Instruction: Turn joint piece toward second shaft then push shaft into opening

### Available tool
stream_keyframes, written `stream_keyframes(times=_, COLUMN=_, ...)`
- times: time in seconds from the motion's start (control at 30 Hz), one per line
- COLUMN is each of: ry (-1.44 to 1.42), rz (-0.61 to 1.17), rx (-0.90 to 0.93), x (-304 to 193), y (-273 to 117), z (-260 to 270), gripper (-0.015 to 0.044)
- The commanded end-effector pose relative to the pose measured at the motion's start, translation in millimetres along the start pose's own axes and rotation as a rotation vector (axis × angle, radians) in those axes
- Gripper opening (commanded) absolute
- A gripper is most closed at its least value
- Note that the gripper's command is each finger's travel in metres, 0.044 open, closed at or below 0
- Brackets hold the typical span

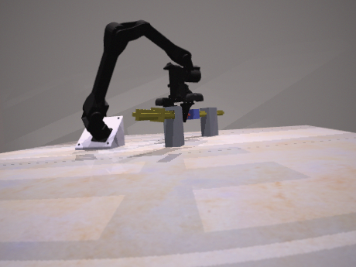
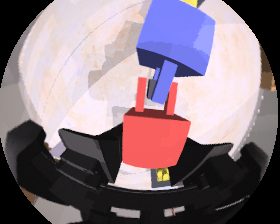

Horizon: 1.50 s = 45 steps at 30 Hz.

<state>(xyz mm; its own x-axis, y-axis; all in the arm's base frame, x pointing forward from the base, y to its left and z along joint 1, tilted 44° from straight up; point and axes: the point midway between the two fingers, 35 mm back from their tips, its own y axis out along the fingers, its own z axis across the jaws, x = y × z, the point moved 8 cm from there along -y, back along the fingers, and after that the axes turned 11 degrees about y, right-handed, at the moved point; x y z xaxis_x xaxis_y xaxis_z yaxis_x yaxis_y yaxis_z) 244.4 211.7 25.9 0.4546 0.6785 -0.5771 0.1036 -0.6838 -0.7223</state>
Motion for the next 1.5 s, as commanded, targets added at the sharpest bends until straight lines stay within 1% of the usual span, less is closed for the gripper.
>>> stream_keyframes(times=0.0, ry=-0.056, rz=-0.039, rx=0.011, x=-3, y=2, z=-4, gripper=0.0)
stream_keyframes(times=0.5, ry=-0.31, rz=-0.203, rx=0.07, x=-10, y=12, z=-22, gripper=0.0)
stream_keyframes(times=1.07, ry=-0.319, rz=-0.202, rx=0.067, x=-10, y=12, z=-22, gripper=0.0)
stream_keyframes(times=1.23, ry=-0.319, rz=-0.202, rx=0.067, x=-10, y=12, z=-22, gripper=0.0131)
stream_keyframes(times=1.27, ry=-0.319, rz=-0.202, rx=0.067, x=-10, y=12, z=-22, gripper=0.0147)
stream_keyframes(times=1.33, ry=-0.319, rz=-0.202, rx=0.067, x=-10, y=12, z=-22, gripper=0.0147)
stream_keyframes(times=1.47, ry=-0.319, rz=-0.202, rx=0.067, x=-10, y=12, z=-22, gripper=0.0252)
